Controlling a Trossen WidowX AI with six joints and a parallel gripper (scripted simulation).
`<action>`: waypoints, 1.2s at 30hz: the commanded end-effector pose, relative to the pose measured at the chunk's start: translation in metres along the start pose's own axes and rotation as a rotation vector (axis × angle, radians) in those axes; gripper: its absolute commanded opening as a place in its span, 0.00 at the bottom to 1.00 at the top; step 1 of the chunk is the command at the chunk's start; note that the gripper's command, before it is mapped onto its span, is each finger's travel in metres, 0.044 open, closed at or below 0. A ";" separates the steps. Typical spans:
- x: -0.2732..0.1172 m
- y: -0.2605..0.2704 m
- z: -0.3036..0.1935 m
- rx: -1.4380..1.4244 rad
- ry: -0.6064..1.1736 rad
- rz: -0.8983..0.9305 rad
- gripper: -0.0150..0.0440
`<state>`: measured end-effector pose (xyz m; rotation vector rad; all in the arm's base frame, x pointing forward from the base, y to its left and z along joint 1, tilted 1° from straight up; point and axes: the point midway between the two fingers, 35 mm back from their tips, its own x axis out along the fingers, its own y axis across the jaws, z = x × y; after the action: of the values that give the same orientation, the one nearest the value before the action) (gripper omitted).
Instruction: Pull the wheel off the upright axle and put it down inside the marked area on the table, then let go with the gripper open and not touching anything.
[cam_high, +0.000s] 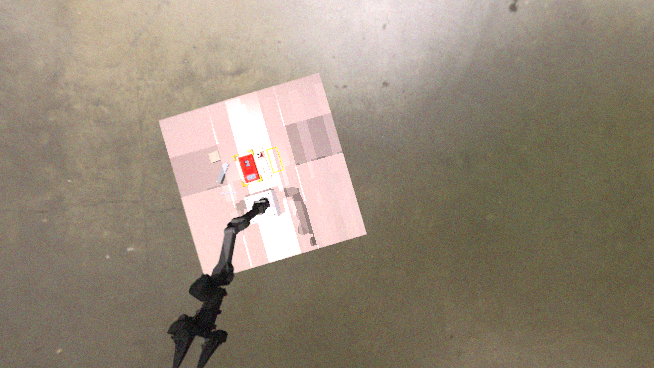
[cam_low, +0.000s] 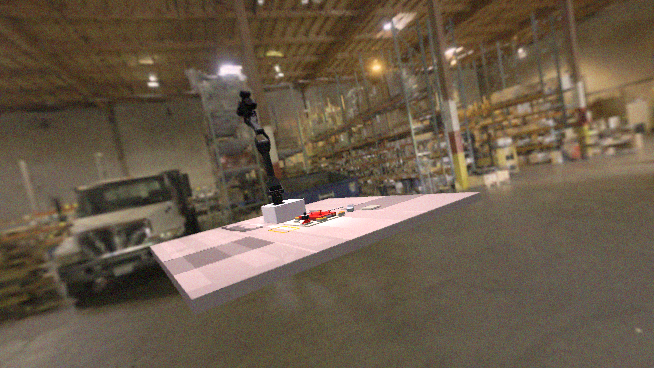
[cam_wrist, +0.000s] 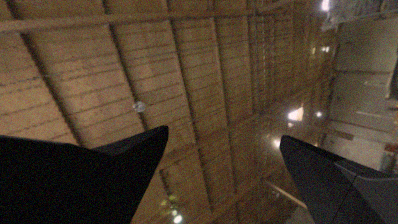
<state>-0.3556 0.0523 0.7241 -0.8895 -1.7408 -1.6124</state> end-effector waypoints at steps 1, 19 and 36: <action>0.000 0.000 0.001 -0.002 -0.001 -0.001 0.89; -0.017 -0.019 0.120 -0.385 -0.223 -0.134 0.76; -0.073 -0.005 0.244 -0.726 -0.464 -0.335 0.76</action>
<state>-0.3317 0.2739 0.6446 -1.3851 -1.6814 -2.4309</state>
